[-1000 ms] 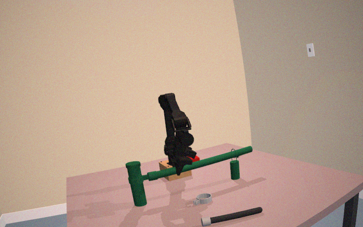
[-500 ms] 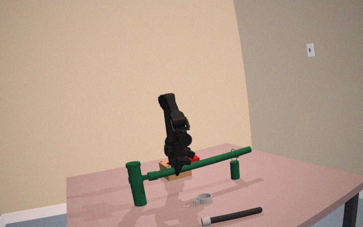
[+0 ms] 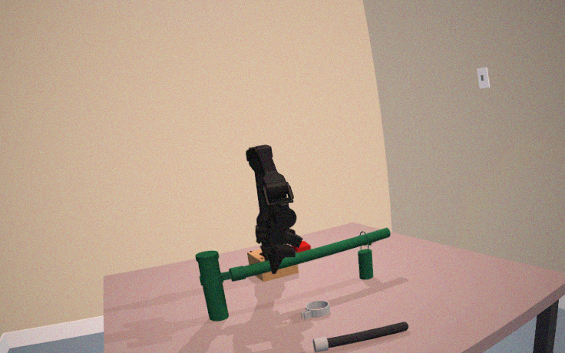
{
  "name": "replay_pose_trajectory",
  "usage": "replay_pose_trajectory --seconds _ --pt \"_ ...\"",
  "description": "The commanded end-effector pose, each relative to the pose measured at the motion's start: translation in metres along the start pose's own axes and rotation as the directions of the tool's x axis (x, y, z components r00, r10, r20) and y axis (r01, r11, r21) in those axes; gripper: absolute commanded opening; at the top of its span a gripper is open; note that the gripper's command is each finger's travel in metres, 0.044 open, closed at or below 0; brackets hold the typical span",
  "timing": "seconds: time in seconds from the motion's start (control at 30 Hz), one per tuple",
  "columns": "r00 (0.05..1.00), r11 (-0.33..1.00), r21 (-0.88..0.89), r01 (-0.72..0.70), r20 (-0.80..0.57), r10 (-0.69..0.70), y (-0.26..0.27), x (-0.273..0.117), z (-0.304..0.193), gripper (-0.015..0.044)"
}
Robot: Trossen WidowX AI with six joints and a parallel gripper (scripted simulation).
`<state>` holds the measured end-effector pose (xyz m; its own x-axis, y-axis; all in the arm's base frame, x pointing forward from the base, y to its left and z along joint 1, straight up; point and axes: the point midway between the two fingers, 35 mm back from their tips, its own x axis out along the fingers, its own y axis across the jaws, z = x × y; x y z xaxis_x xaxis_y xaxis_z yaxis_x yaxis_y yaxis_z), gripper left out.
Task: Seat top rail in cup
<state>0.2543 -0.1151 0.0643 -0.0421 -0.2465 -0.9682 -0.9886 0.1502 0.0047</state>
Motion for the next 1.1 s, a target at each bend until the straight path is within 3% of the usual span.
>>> replay_pose_trajectory --seconds 0.0,0.13,0.47,0.7,0.9,1.07 --pt "1.000 1.000 0.000 0.000 0.000 0.000 0.000 0.000 0.000 0.0000" --pt "1.000 1.000 0.000 0.000 0.000 0.000 0.000 0.000 0.000 0.0000" --pt "1.000 1.000 0.000 0.000 0.000 0.000 0.000 -0.001 0.001 0.0263" --pt "1.000 1.000 0.000 0.000 0.002 0.000 -0.001 -0.024 0.014 0.0440" --pt "1.000 1.000 0.000 0.000 0.003 0.000 0.002 -0.048 0.028 0.0440" --pt "1.000 1.000 -0.007 0.003 0.002 -0.003 0.001 -0.046 0.026 0.0440"
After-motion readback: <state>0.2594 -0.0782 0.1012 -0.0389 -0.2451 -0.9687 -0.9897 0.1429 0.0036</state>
